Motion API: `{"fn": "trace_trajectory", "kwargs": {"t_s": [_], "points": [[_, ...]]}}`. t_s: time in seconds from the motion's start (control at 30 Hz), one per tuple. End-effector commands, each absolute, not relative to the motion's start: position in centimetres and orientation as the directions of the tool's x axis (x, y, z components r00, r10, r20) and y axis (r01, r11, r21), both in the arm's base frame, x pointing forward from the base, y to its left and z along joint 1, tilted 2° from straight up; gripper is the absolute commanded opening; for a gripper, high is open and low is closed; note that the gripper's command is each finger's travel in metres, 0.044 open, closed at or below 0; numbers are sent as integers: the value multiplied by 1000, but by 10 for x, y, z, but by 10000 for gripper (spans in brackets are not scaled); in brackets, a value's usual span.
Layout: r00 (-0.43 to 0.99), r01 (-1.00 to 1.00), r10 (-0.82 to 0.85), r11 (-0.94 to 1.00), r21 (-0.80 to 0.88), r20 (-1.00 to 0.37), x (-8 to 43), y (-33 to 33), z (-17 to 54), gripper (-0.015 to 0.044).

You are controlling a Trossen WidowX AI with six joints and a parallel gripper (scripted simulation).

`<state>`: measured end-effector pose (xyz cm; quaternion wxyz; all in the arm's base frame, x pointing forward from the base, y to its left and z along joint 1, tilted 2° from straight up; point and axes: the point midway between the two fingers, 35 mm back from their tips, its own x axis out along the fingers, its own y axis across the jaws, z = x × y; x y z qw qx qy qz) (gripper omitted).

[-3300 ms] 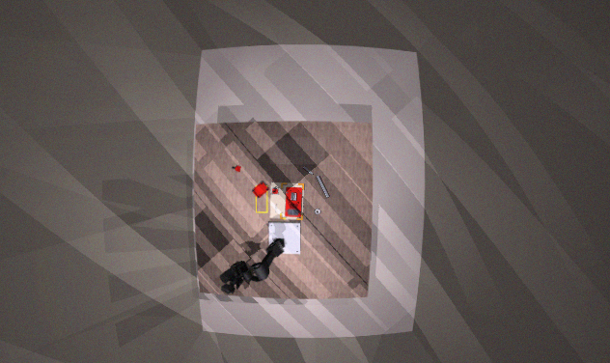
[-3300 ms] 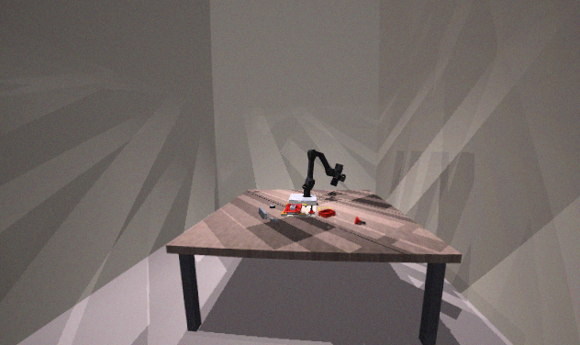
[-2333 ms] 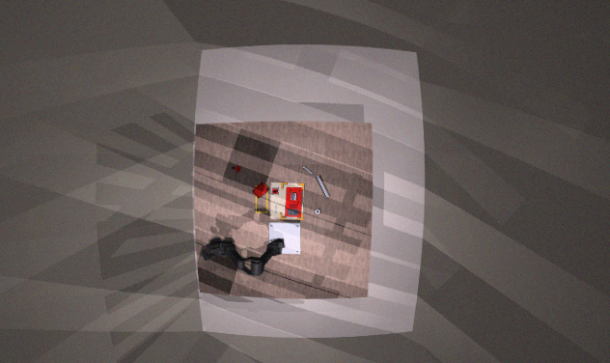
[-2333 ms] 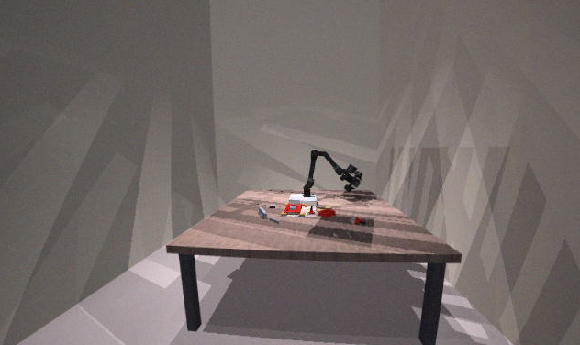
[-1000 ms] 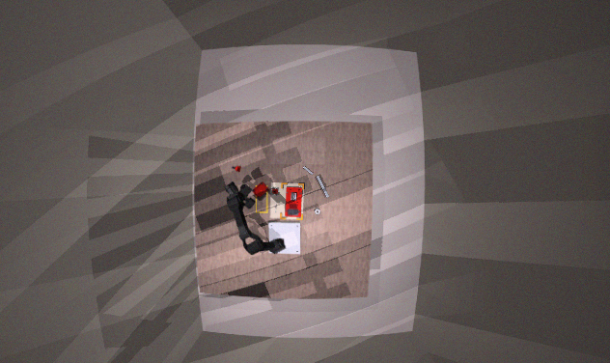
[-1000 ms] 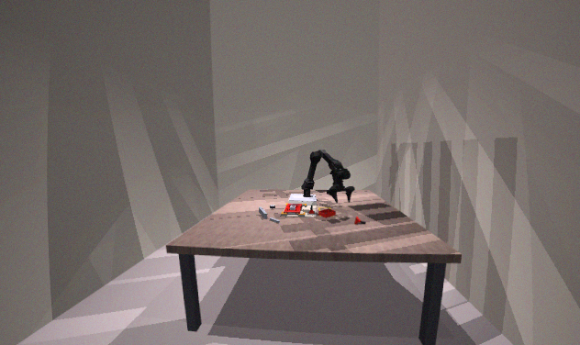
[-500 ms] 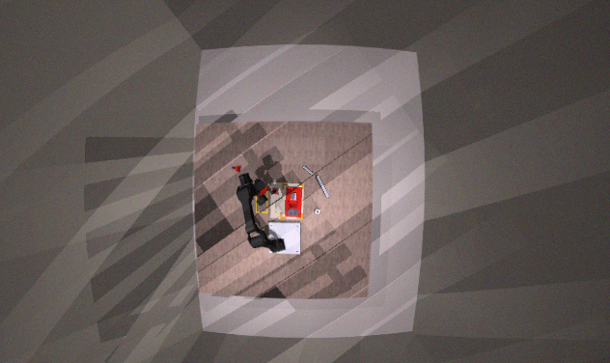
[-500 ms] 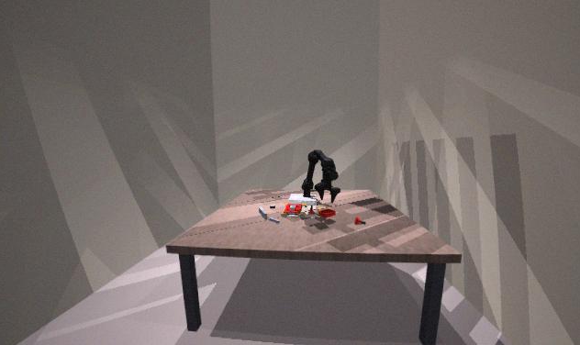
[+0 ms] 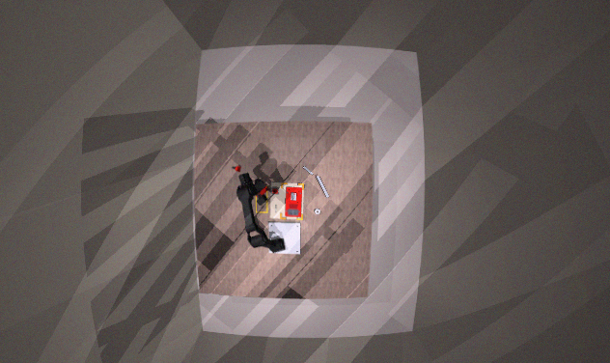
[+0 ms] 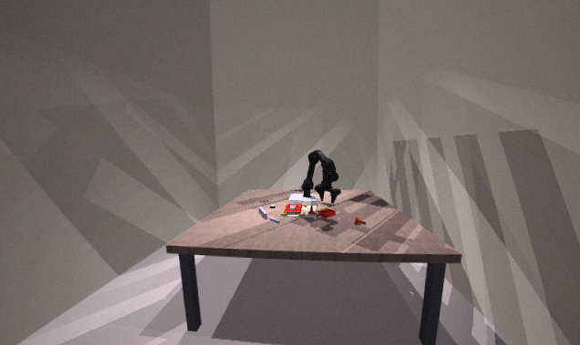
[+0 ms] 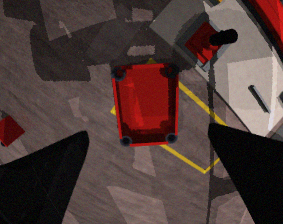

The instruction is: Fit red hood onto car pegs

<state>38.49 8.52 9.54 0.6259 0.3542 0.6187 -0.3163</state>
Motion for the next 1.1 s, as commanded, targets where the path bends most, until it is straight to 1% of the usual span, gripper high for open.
{"fn": "trace_trajectory", "kwargs": {"t_s": [0.0, 1.07], "points": [[33, 831, 39, 554, 49, -999, 385, 85, 92, 440], [33, 831, 39, 554, 49, -999, 385, 86, 69, 440]]}}
